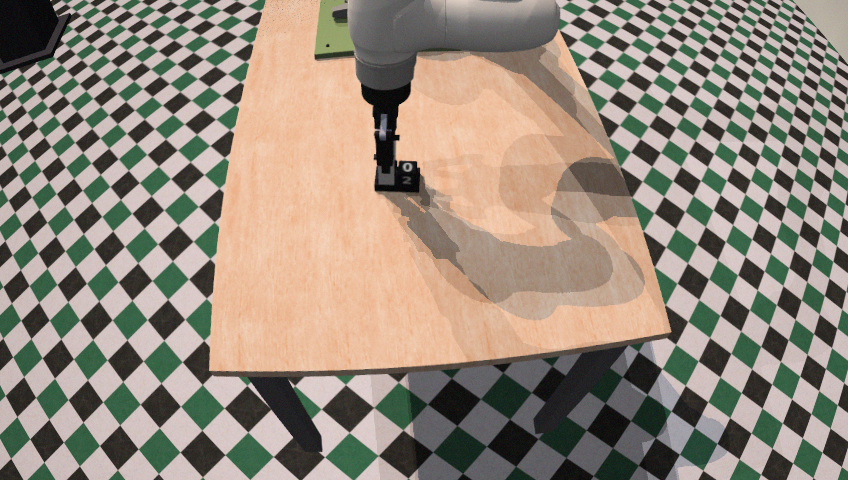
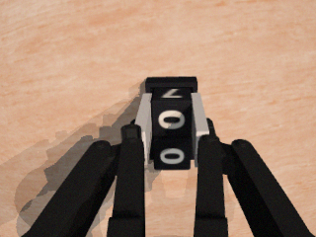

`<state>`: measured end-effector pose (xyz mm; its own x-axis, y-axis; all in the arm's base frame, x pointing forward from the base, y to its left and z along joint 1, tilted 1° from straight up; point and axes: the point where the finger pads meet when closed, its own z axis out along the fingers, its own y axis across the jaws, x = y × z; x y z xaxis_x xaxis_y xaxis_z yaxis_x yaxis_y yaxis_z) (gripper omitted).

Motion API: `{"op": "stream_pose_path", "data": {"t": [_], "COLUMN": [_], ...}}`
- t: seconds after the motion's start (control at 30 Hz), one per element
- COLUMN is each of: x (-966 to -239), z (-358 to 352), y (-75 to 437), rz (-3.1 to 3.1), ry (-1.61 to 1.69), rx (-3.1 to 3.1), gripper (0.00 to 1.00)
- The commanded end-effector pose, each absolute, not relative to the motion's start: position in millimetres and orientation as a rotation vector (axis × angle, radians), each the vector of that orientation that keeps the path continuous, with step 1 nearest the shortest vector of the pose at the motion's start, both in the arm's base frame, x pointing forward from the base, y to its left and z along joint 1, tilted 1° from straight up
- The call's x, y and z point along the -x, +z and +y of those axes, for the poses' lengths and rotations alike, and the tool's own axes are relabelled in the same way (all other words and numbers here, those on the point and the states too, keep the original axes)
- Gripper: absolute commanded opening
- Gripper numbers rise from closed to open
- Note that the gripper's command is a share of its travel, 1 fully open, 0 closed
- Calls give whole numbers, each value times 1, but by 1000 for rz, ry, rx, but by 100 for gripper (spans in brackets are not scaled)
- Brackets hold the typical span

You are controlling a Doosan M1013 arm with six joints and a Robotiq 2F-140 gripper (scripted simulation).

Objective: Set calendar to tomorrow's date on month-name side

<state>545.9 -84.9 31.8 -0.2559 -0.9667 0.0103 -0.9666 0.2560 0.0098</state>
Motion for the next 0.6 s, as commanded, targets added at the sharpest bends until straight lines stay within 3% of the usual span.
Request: {"op": "stream_pose_path", "data": {"t": [0.0, 0.57], "x": [-546, -546], "z": [-85, -85], "y": [32, 32], "rz": [-2478, -2478], "ry": [-2, -2], "rx": [-1908, -1908], "gripper": [17, 29]}}
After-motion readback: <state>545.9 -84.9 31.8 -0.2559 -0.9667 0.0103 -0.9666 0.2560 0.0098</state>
